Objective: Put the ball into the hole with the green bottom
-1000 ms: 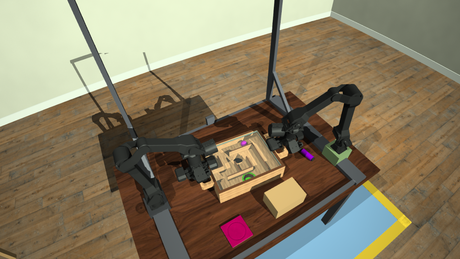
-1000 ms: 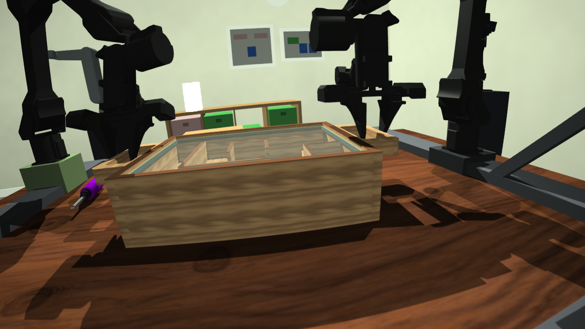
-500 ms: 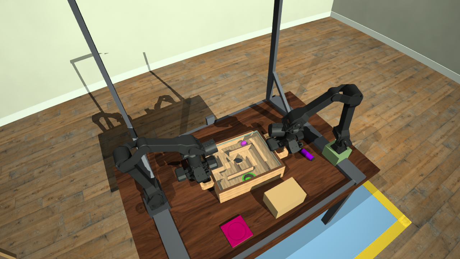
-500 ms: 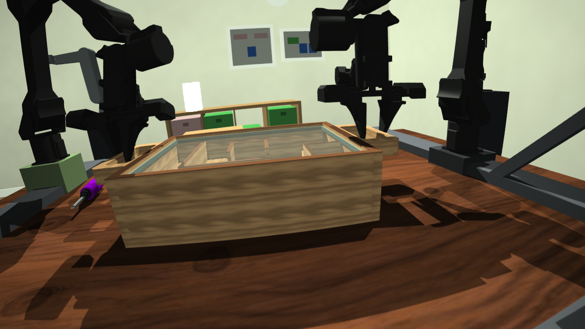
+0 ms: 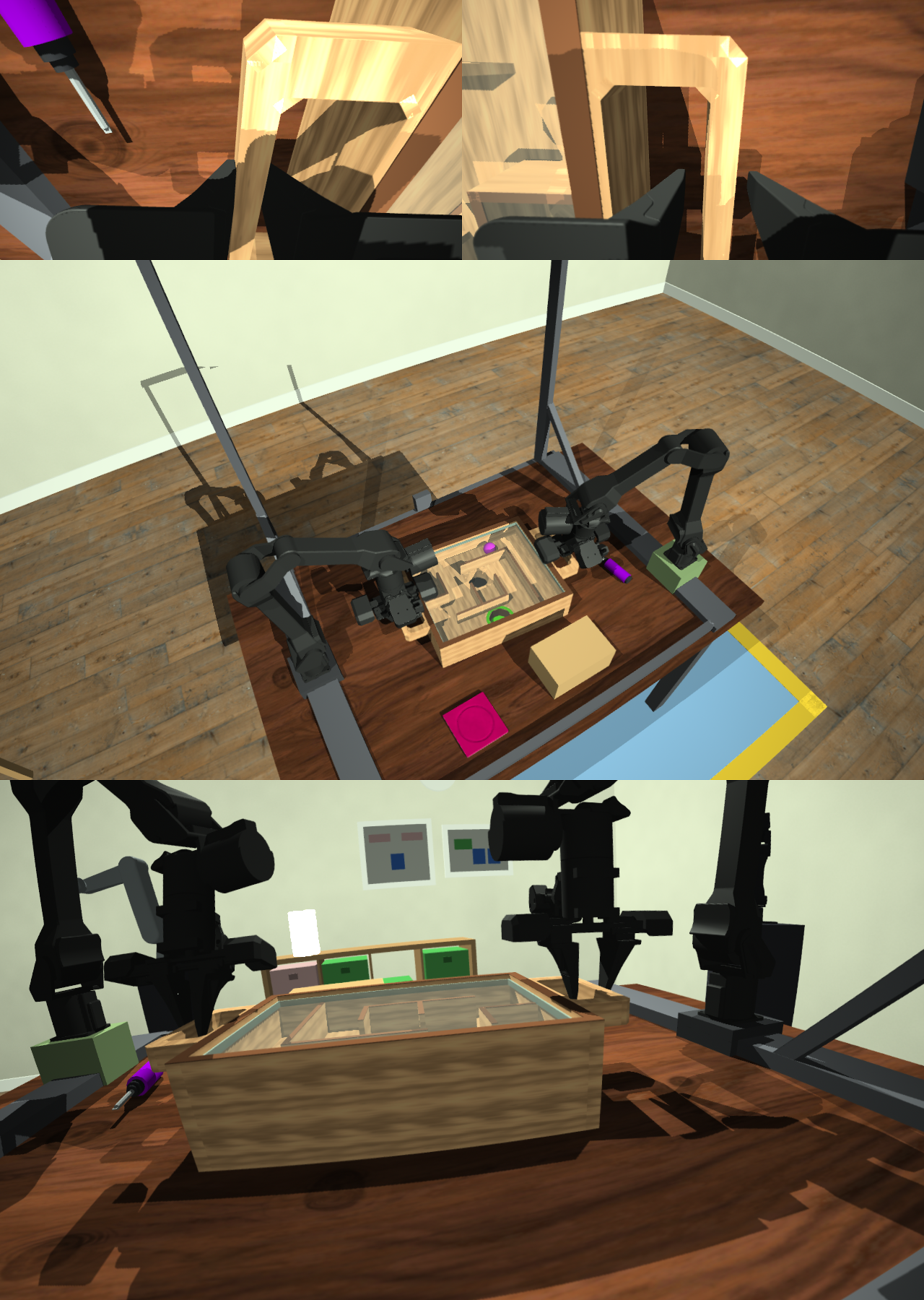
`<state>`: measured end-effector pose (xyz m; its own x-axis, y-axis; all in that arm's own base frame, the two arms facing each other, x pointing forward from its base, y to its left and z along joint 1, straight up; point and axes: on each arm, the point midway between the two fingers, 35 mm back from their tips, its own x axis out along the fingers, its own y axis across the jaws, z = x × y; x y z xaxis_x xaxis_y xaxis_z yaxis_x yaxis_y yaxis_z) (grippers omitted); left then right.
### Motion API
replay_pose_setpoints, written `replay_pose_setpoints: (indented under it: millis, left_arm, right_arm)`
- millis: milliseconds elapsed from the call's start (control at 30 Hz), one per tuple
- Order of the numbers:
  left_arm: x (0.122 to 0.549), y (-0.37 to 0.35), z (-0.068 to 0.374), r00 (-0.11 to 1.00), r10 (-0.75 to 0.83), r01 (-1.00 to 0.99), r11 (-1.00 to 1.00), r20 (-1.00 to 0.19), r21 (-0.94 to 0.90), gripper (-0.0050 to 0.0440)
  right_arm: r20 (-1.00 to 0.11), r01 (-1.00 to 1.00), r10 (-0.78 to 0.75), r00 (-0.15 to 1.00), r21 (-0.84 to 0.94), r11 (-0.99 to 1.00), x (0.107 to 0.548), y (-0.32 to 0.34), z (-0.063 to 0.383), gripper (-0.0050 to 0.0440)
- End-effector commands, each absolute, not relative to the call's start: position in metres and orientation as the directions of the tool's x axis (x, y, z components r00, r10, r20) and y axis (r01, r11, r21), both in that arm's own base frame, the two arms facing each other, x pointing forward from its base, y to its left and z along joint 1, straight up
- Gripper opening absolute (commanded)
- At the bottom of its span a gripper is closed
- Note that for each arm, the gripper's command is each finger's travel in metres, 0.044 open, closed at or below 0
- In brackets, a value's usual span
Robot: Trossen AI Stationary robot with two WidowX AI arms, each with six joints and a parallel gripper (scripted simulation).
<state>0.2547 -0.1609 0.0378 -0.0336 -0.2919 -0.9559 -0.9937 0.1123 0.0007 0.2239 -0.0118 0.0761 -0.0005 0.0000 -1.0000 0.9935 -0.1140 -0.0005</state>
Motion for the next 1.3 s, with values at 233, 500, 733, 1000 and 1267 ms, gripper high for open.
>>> replay_pose_setpoints:
  millis: [233,500,733,1000,1267]
  left_arm:
    - [0.2528,-0.1618,0.0364,-0.038,-0.291,-0.993,0.12,-0.956,0.003,-0.0035]
    - [0.2527,-0.1619,0.0362,-0.039,-0.291,-0.993,0.121,-0.956,0.003,-0.005]
    - [0.2526,-0.1621,0.0361,-0.039,-0.292,-0.993,0.121,-0.956,0.004,-0.005]
    - [0.2525,-0.1622,0.0359,-0.04,-0.292,-0.993,0.121,-0.956,0.005,-0.005]
    - [0.2583,-0.1649,0.0424,-0.024,-0.299,-0.993,0.121,-0.954,-0.012,-0.005]
  right_arm:
    - [-1.0,0.992,0.002,0.025,0.024,-0.122,0.2258,-0.0122,0.0818,0.0]
    - [-1.0,0.993,0.002,0.011,0.01,-0.121,0.2255,-0.0122,0.0786,0.0]
    - [-1.0,0.993,0.002,0.006,0.006,-0.121,0.2254,-0.0121,0.0774,-0.0003]
    - [-1.0,0.993,0.002,0.006,0.005,-0.12,0.2254,-0.0121,0.0772,-0.0013]
    - [-1.0,0.993,0.002,0.019,0.019,-0.12,0.2295,-0.0124,0.0824,-0.005]
